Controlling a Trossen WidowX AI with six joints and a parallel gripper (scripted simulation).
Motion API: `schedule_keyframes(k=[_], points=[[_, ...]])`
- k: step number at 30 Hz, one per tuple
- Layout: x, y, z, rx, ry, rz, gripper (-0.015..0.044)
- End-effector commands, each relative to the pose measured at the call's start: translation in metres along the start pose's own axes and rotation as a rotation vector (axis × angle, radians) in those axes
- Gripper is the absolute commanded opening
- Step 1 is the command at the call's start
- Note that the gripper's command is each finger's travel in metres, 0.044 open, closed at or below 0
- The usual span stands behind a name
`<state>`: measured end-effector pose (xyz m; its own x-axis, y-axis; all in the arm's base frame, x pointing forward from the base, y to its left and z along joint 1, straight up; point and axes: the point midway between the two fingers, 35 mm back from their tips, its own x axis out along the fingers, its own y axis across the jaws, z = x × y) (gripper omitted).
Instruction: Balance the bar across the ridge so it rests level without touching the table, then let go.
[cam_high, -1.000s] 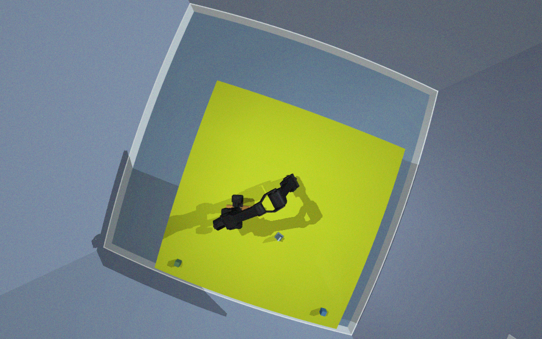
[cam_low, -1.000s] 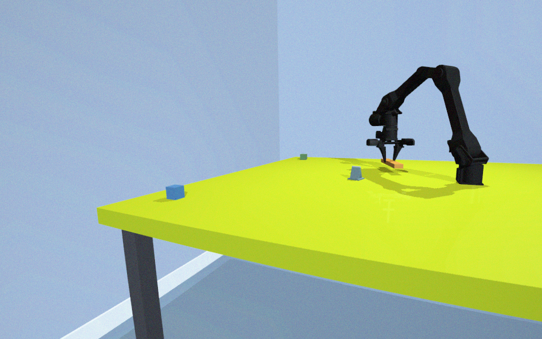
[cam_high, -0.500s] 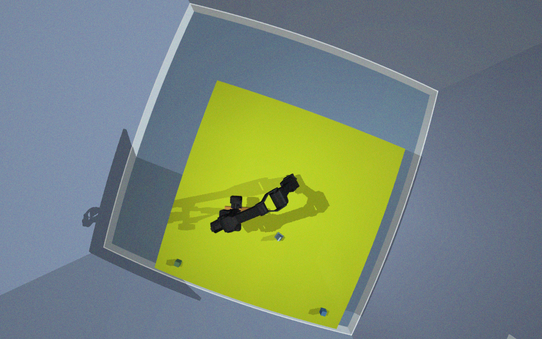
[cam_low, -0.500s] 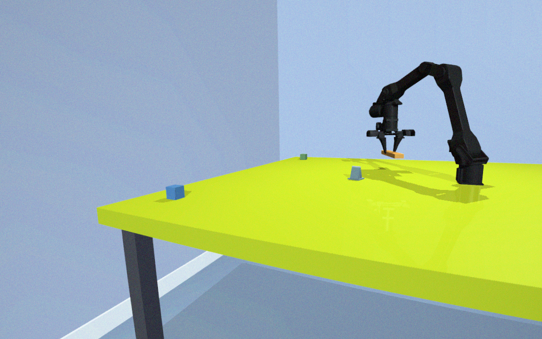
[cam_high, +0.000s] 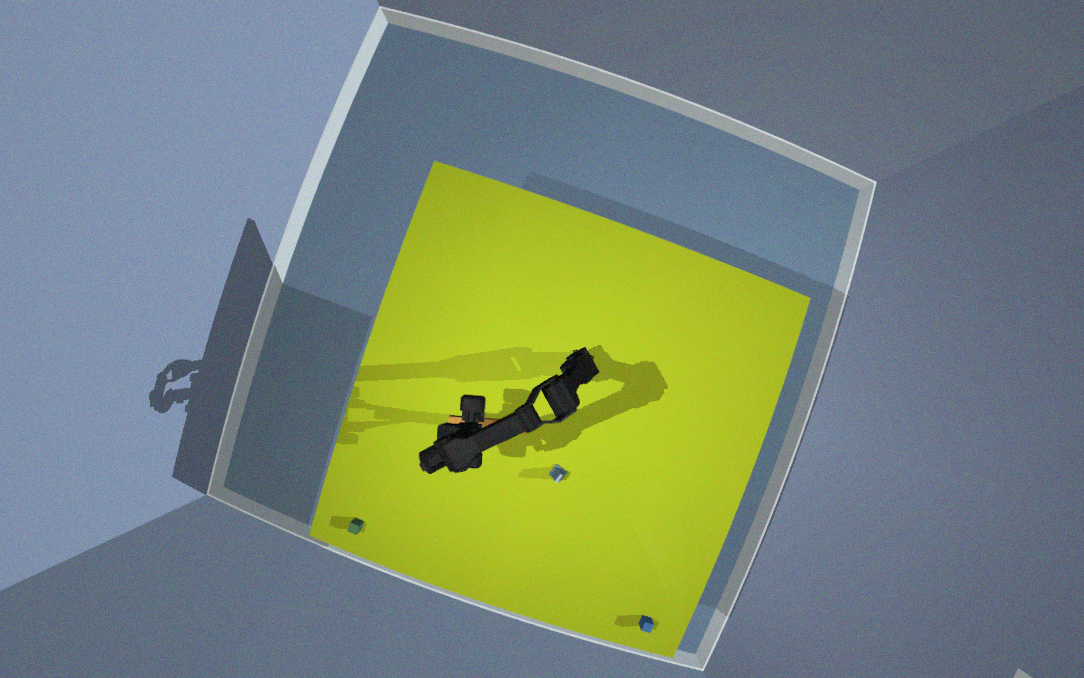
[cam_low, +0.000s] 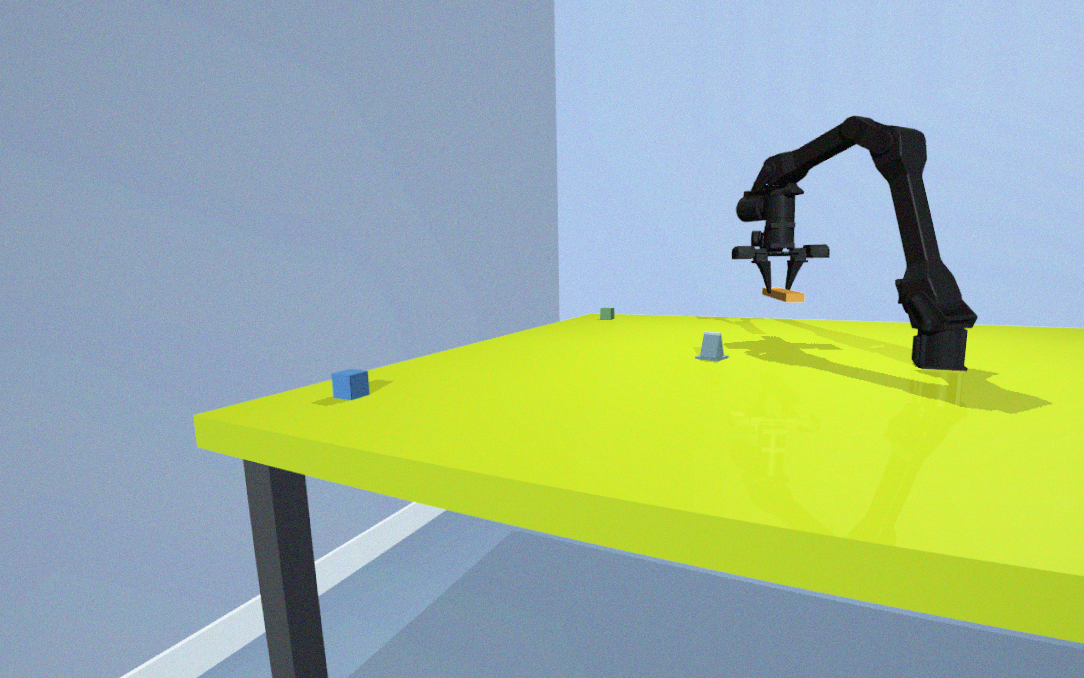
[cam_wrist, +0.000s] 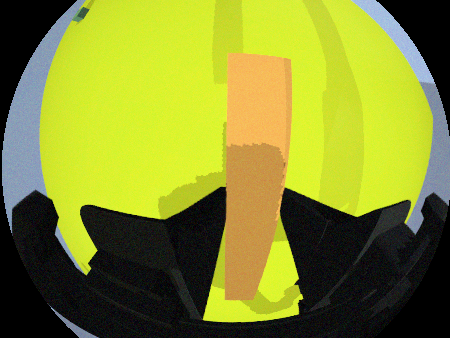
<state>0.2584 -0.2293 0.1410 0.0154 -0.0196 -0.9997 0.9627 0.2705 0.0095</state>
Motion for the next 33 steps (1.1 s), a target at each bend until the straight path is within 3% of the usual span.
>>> schedule_keyframes(k=[1,33], points=[[-0.002,0.013,-0.007,0.021,0.000,0.007,0.0000],[-0.005,0.102,-0.093,0.293,0.009,0.012,0.0000]])
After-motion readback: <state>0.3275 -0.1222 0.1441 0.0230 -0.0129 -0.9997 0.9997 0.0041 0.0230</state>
